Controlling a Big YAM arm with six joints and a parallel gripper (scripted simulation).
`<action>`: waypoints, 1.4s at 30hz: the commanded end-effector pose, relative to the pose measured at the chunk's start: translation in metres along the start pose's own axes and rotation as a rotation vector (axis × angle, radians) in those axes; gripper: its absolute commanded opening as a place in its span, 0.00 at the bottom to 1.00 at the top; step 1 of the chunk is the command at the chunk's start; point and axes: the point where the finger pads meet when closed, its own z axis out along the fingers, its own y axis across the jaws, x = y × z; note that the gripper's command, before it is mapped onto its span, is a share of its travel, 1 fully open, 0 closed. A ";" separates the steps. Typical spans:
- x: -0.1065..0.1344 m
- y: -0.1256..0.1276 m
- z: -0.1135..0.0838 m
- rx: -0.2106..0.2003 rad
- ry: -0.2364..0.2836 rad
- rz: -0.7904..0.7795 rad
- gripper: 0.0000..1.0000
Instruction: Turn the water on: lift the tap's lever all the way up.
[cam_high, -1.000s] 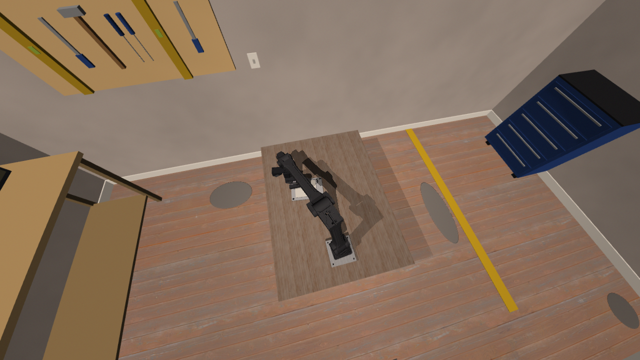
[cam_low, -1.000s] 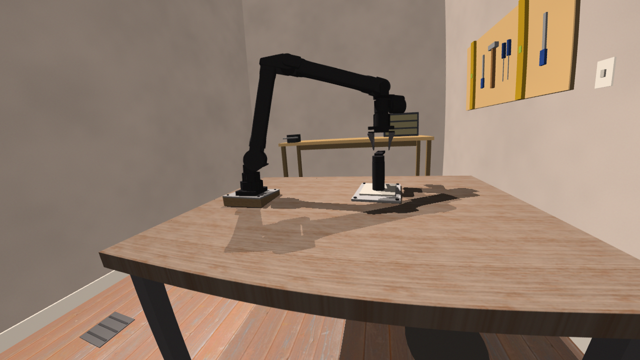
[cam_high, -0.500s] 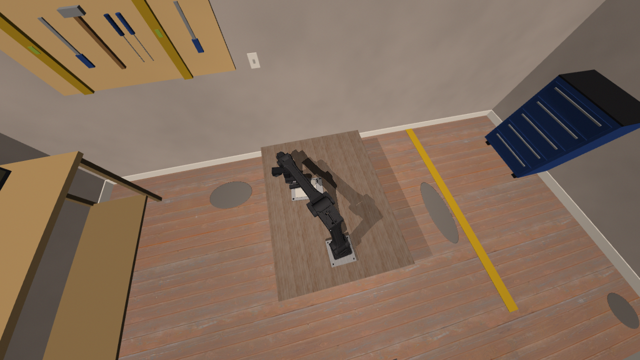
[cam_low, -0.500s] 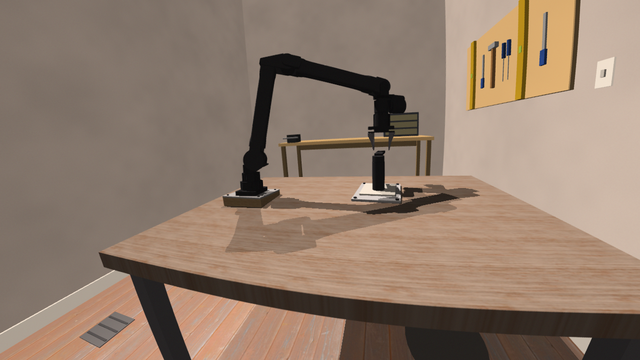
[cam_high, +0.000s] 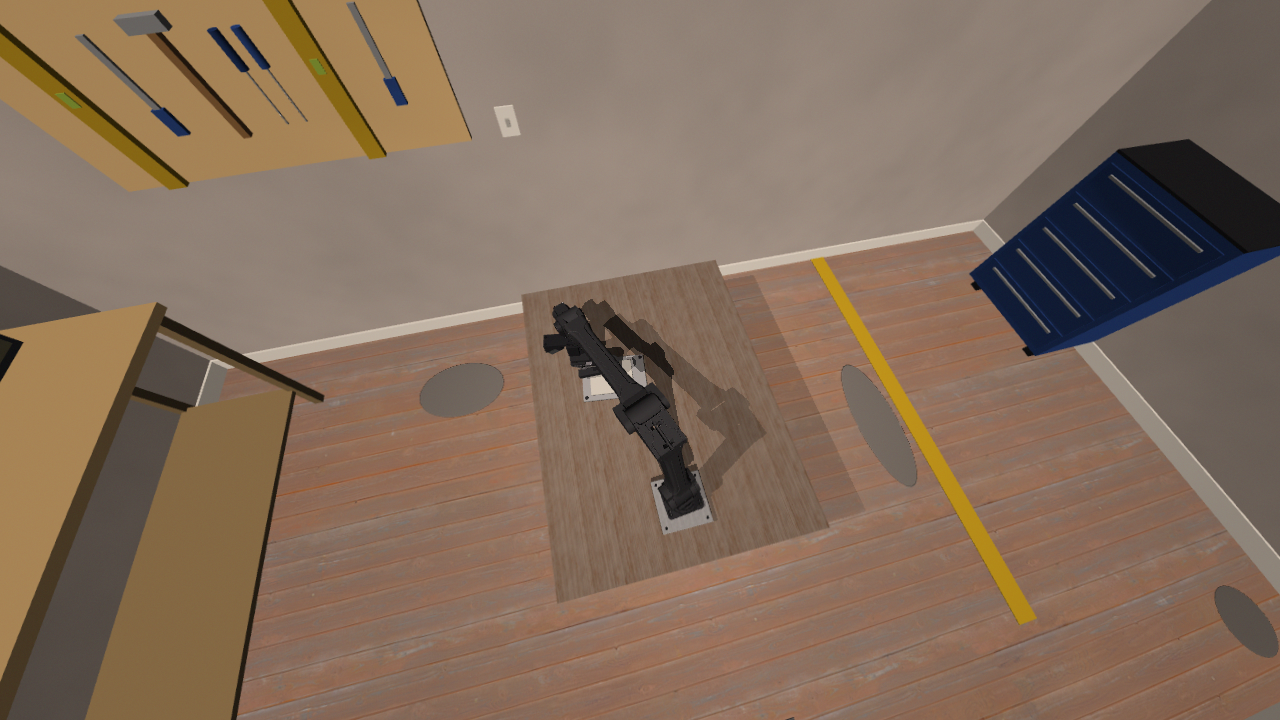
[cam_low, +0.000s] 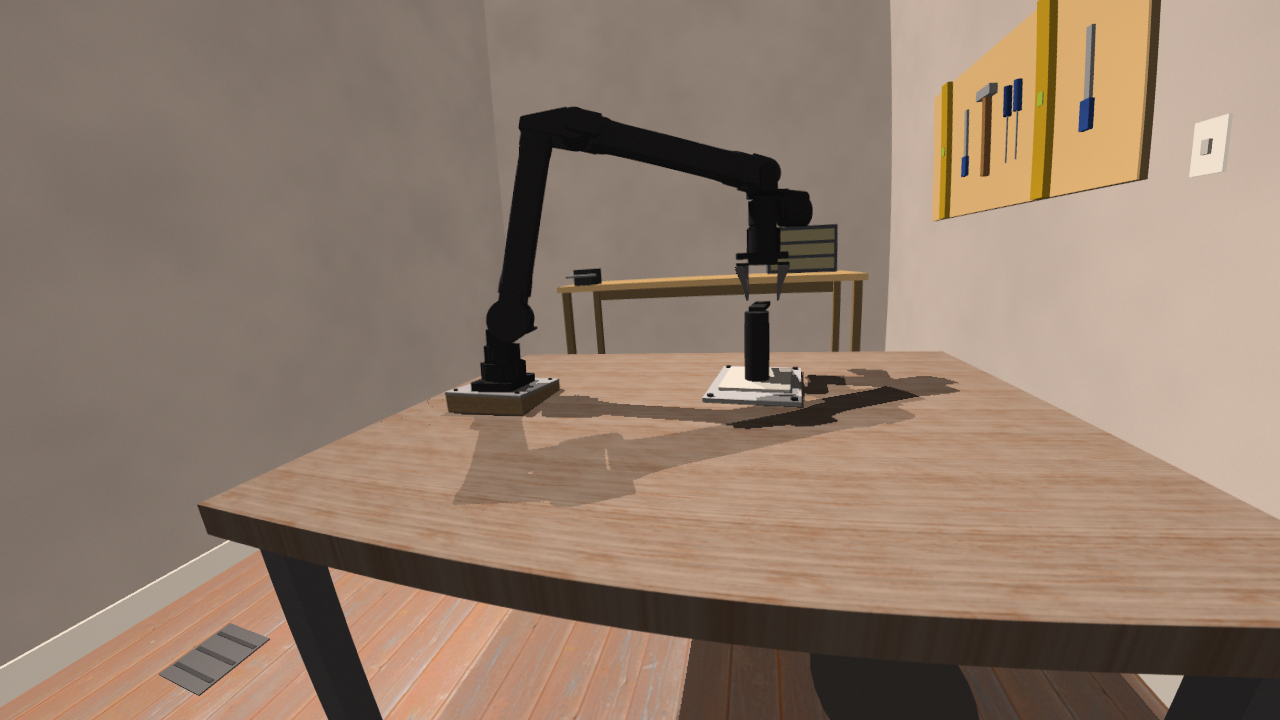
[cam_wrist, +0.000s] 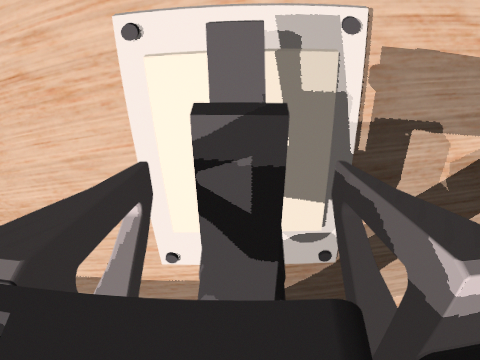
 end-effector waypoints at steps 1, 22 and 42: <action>-0.010 -0.001 -0.019 0.042 -0.020 -0.009 0.64; -0.010 -0.004 -0.014 0.038 -0.017 -0.008 0.64; -0.010 -0.005 -0.014 0.039 -0.018 -0.009 0.64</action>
